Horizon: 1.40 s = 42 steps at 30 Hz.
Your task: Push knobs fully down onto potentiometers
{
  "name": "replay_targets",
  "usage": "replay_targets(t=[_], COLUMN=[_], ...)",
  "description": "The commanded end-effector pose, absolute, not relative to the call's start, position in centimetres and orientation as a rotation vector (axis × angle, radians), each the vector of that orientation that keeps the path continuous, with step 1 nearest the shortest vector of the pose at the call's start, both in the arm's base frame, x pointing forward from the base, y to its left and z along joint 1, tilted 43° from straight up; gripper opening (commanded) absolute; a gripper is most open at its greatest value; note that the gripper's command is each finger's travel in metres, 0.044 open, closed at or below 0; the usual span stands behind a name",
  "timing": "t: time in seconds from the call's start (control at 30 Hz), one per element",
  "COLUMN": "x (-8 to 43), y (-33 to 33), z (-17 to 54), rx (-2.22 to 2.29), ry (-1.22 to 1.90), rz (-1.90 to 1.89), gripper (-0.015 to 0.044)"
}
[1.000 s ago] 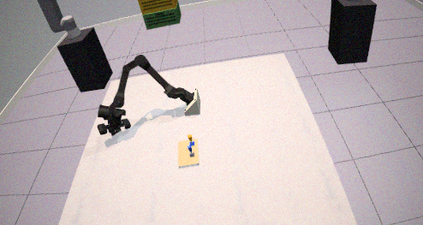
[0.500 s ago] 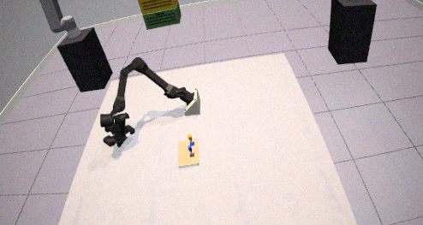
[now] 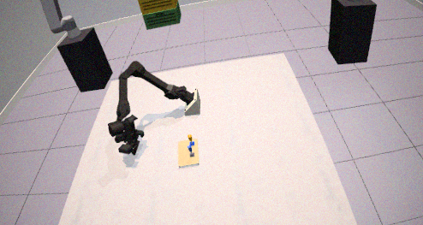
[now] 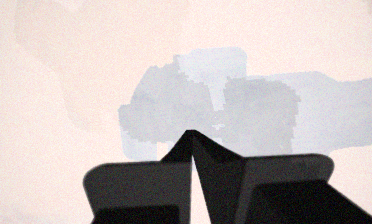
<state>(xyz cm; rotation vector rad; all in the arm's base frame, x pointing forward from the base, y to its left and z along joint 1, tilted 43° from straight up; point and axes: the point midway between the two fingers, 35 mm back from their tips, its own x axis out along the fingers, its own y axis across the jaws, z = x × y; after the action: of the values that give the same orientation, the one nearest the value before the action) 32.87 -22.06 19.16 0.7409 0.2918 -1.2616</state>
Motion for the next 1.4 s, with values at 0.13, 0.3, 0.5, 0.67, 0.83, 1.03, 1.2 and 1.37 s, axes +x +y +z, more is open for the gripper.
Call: replay_targets(t=[0.13,0.3,0.5,0.67,0.83,1.03,1.2,1.37], x=[35.1,35.9,36.4,36.4,36.3,35.8,35.0,33.9], y=[-17.3,-14.2,-10.7,-9.2,-6.6,-2.9,0.0,2.8], z=[16.5,14.9,13.2,12.6,11.5,10.0,8.9,8.1], rx=[0.625,0.532,0.400,0.318,0.209,0.052,-0.087,-0.234], ry=[0.515,0.652,0.805,0.877,0.979,1.112,1.212,1.301], rz=[-1.169,-1.110,-1.032,-0.983,-0.919,-0.832,-0.759,-0.687], gripper=[0.0000,0.0000,0.0000,0.0000,0.0000,0.0000,0.0000,0.0000])
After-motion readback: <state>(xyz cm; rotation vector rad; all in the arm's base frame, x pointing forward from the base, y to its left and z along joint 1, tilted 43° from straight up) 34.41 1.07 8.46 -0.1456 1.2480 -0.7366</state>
